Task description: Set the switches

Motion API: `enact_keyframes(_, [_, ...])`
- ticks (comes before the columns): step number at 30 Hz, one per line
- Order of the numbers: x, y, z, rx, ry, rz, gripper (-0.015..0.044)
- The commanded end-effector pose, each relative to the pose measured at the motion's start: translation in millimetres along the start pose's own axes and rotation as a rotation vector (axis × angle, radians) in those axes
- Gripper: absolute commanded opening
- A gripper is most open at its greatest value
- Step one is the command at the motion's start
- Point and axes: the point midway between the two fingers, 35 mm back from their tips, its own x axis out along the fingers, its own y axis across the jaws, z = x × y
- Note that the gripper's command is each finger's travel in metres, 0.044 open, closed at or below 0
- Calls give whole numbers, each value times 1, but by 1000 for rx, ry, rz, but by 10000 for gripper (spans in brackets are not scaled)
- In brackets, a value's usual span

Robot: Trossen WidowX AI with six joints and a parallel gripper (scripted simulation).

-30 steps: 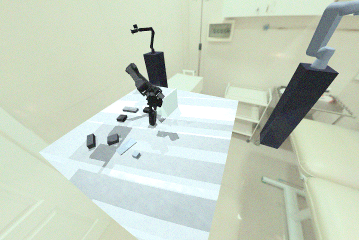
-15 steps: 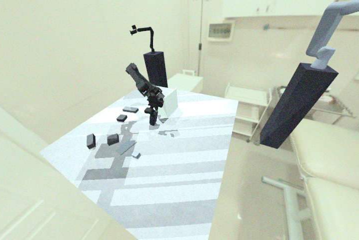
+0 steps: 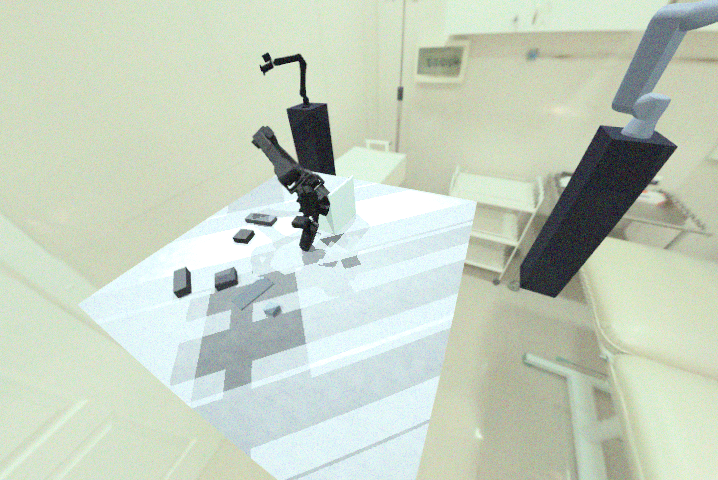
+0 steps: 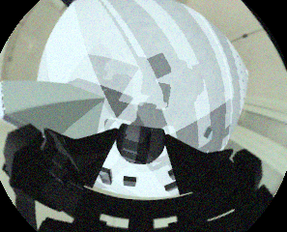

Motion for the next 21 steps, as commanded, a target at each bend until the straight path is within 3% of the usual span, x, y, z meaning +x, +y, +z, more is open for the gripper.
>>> enact_keyframes(1, [7, 4, 2, -5, 8, 23, 338])
enact_keyframes(21, [14, 4, 17, -5, 7, 22, 338])
